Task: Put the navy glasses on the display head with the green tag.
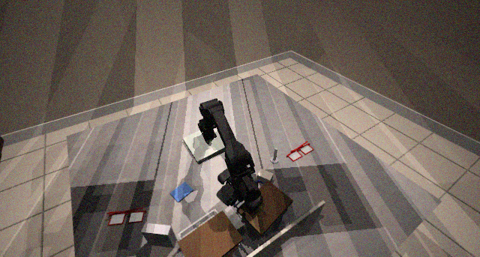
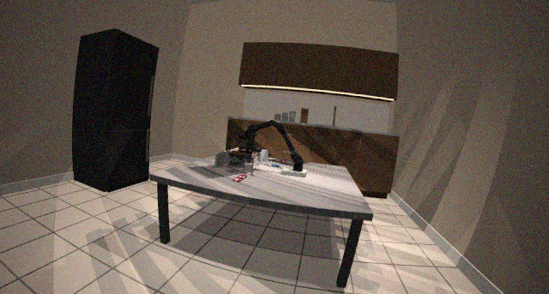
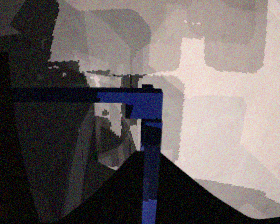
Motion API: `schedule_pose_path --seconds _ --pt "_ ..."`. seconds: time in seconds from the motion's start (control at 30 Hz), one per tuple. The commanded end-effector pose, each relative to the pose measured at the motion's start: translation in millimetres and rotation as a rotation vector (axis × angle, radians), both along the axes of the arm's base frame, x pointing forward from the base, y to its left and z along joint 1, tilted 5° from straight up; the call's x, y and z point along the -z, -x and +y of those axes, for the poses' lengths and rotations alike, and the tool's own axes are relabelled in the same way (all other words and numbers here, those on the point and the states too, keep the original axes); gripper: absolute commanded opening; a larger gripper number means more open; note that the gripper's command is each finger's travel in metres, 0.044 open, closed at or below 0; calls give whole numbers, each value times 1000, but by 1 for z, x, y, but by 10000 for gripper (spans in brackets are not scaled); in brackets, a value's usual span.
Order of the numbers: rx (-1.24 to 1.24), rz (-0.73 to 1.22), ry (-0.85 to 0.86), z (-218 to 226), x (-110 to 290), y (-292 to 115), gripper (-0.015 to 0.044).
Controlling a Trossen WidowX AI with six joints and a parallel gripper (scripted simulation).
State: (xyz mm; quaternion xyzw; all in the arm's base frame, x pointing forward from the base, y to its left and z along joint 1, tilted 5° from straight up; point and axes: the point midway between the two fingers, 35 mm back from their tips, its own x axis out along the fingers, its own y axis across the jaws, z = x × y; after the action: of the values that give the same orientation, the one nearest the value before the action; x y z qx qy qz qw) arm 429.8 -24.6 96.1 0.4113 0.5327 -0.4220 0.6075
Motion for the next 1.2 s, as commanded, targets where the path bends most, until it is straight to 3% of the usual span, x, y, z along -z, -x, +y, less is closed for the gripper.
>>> schedule_pose_path --seconds 0.0,0.9,1.03,1.17 --pt "3 -7 3 0 -3 -3 0" --pt "3 -7 3 0 4 -4 0" --pt "0 -7 0 1 2 -4 105" --pt "0 -7 0 1 2 -4 107"
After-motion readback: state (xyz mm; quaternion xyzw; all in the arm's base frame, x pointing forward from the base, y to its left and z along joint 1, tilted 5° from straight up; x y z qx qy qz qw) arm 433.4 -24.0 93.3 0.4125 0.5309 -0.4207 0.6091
